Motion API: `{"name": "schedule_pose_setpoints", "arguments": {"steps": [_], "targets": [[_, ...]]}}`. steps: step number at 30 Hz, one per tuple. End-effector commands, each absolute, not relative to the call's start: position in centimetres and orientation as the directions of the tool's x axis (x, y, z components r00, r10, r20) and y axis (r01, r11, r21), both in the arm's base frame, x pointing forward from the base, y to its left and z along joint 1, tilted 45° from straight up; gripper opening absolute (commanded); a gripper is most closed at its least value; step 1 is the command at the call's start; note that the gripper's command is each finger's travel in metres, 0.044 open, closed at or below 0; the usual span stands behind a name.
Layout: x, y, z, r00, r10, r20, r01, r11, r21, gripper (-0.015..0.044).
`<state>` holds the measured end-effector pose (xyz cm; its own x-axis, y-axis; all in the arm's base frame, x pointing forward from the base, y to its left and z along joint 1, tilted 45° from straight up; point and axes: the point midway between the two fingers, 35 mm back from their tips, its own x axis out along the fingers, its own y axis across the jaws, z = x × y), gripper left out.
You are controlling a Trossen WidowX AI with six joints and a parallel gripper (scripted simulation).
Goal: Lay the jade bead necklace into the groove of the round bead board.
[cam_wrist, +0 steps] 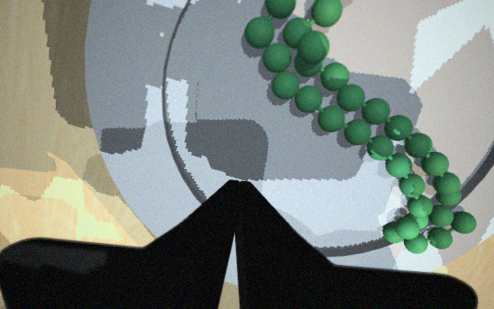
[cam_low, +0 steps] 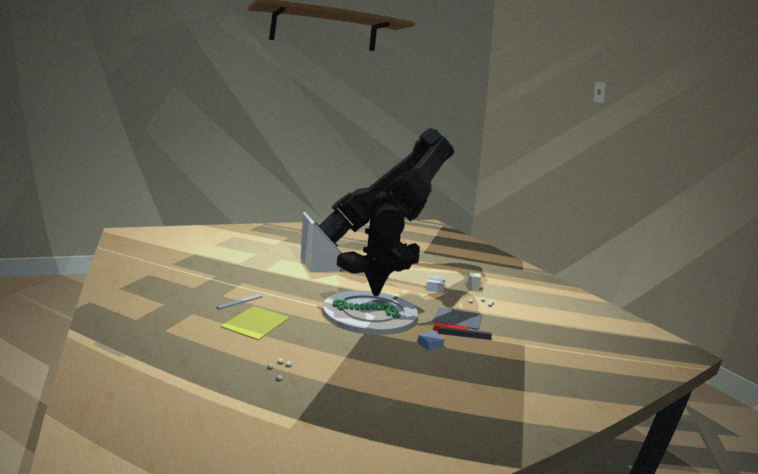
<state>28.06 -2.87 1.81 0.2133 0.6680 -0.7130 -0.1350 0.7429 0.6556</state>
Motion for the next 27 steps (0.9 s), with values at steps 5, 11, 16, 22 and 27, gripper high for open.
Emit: {"name": "schedule_pose_setpoints", "arguments": {"steps": [5, 11, 16, 22, 27], "targets": [[28.1, -2.8, 1.7, 0.212, 0.668, -0.713, -0.135, 0.742, 0.656, 0.0079], [28.1, -2.8, 1.7, 0.212, 0.668, -0.713, -0.135, 0.742, 0.656, 0.0236], [28.0, -2.9, 1.8, 0.212, 0.669, -0.713, -0.134, 0.742, 0.657, 0.0368], [27.5, -4.0, 3.0, 0.207, 0.673, -0.710, -0.129, 0.738, 0.662, 0.0440], [27.3, -3.9, 2.9, 0.206, 0.675, -0.709, -0.127, 0.737, 0.664, 0.0440]]}}
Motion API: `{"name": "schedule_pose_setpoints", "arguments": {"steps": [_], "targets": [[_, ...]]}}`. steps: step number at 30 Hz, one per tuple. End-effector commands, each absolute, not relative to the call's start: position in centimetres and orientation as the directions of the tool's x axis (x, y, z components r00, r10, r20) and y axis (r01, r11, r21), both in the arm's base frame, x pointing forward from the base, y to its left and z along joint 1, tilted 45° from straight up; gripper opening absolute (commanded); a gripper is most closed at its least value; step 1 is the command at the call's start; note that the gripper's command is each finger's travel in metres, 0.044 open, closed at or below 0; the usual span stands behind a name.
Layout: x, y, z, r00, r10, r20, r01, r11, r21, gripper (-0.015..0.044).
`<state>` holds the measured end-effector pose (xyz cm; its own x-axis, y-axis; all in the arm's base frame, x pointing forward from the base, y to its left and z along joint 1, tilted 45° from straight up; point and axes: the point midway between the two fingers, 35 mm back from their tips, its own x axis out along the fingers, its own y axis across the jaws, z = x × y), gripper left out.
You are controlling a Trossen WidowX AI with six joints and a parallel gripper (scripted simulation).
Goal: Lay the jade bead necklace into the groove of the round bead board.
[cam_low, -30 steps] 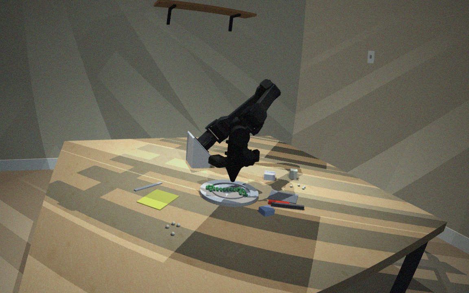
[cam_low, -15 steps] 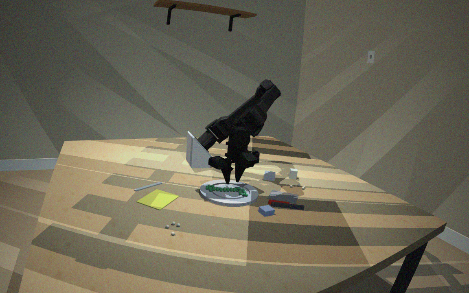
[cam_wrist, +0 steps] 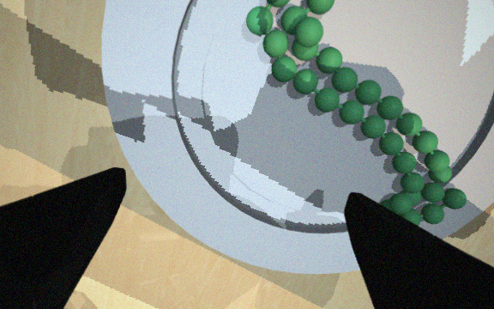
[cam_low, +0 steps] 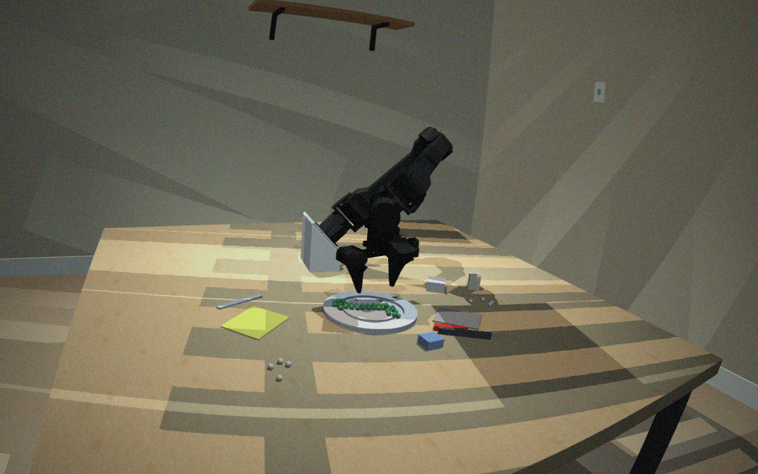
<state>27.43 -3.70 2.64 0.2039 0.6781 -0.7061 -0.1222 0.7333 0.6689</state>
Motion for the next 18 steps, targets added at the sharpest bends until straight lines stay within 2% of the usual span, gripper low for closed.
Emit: {"name": "schedule_pose_setpoints", "arguments": {"steps": [1, 5, 10, 18], "targets": [[27.3, -4.0, 3.0, 0.206, 0.674, -0.709, -0.128, 0.737, 0.663, 0.0440], [27.3, -4.1, 3.1, 0.207, 0.674, -0.710, -0.128, 0.738, 0.663, 0.0440], [29.6, -5.3, 3.7, 0.208, 0.673, -0.710, -0.148, 0.739, 0.657, 0.0310], [33.0, -6.9, 4.7, 0.209, 0.672, -0.710, -0.180, 0.740, 0.648, 0.0310]]}}
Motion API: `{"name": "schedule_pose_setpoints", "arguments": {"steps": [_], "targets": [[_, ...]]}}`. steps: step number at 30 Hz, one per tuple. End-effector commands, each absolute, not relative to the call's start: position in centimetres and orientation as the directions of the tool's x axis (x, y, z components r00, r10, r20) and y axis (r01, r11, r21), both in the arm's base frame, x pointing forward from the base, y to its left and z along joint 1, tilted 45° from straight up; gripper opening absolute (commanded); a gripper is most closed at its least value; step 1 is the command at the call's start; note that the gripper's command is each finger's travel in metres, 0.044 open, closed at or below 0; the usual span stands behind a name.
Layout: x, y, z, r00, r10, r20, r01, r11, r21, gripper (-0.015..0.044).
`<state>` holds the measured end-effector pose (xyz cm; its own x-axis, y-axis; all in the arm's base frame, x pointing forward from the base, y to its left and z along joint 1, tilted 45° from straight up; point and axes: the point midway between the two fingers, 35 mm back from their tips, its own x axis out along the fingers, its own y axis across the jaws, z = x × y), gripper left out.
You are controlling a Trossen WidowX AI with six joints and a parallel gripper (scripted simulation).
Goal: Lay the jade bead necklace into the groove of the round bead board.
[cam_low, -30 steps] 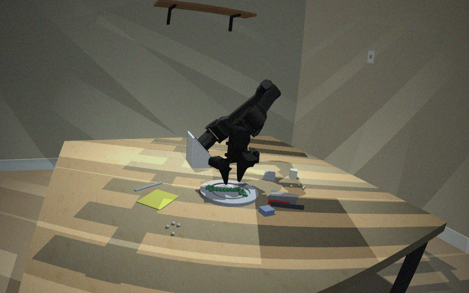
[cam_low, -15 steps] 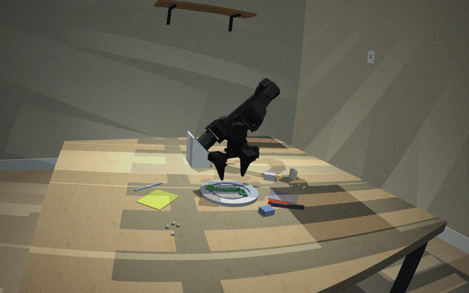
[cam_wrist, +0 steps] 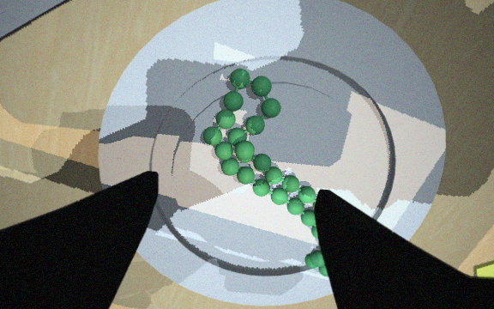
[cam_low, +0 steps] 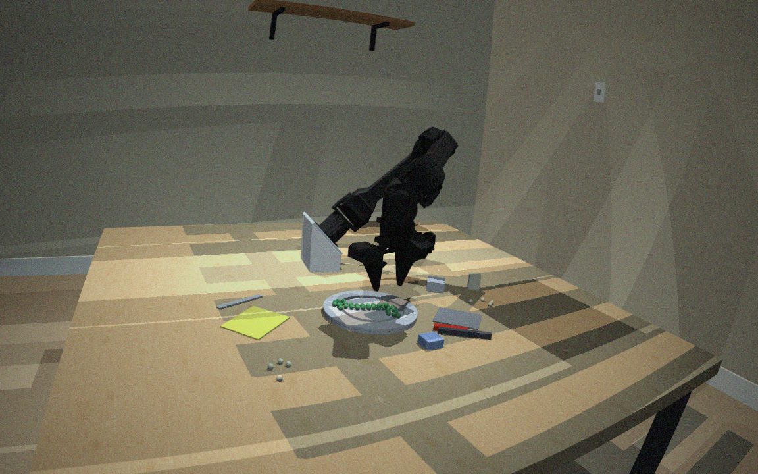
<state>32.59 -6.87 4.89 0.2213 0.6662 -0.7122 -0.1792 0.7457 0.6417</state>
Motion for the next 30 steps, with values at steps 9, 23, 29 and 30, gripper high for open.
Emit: {"name": "schedule_pose_setpoints", "arguments": {"steps": [9, 23, 29, 30], "targets": [[33.3, -6.5, 4.3, 0.220, 0.664, -0.715, -0.188, 0.748, 0.637, 0.0310], [33.7, -5.1, 2.8, 0.214, 0.670, -0.711, -0.184, 0.742, 0.644, 0.0310], [33.8, -4.4, 2.1, 0.210, 0.673, -0.709, -0.181, 0.740, 0.648, 0.0310], [33.8, -4.3, 2.0, 0.210, 0.673, -0.709, -0.181, 0.739, 0.649, 0.0310]]}}
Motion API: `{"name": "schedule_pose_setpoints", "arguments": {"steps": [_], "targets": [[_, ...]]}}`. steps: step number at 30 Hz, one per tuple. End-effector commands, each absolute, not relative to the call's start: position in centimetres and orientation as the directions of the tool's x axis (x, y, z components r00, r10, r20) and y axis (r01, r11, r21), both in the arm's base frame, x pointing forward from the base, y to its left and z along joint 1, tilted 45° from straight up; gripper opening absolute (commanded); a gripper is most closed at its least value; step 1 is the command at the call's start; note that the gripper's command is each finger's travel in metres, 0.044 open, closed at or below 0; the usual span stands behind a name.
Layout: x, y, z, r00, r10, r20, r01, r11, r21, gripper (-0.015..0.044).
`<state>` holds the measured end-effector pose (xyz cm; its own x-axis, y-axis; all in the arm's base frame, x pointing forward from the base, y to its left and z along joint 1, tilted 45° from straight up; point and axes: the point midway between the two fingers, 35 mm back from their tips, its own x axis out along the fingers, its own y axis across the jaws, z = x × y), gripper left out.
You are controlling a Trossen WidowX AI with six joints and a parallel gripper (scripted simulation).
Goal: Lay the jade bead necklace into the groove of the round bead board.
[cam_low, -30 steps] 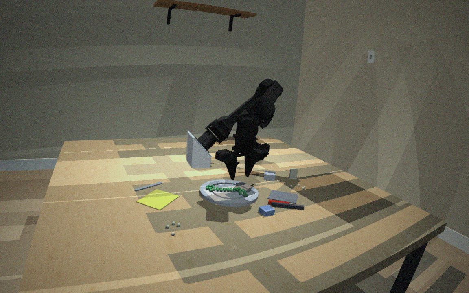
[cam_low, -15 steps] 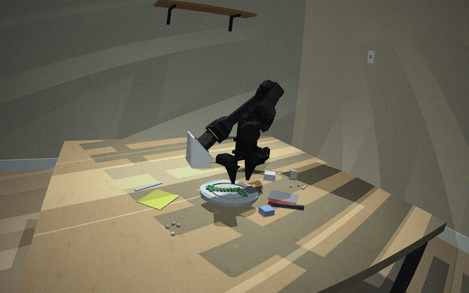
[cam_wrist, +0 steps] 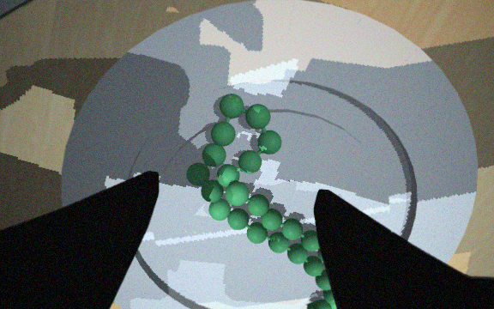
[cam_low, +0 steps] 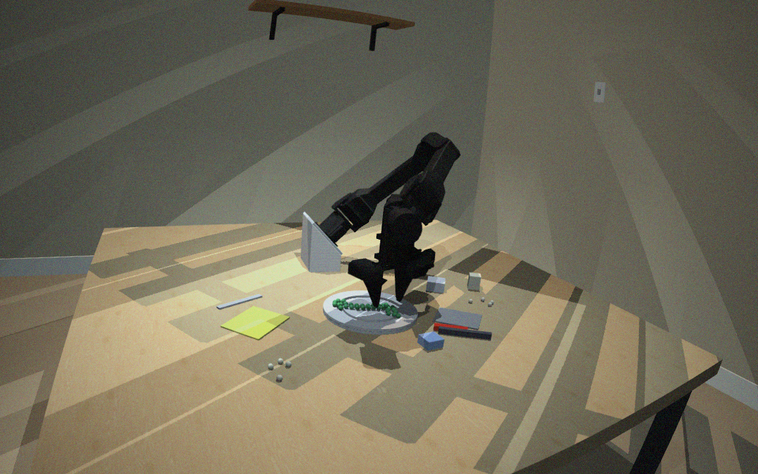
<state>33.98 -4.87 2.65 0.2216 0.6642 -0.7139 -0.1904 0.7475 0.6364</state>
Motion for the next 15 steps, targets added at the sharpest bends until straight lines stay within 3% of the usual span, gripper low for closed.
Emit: {"name": "schedule_pose_setpoints", "arguments": {"steps": [1, 8, 15], "targets": [[33.83, -4.28, 1.94, 0.210, 0.674, -0.709, -0.181, 0.739, 0.649, 0.0310], [33.84, -4.26, 1.92, 0.210, 0.674, -0.709, -0.181, 0.739, 0.649, 0.0310], [33.93, -4.42, 2.16, 0.214, 0.668, -0.712, -0.187, 0.744, 0.642, 0.0126]]}}
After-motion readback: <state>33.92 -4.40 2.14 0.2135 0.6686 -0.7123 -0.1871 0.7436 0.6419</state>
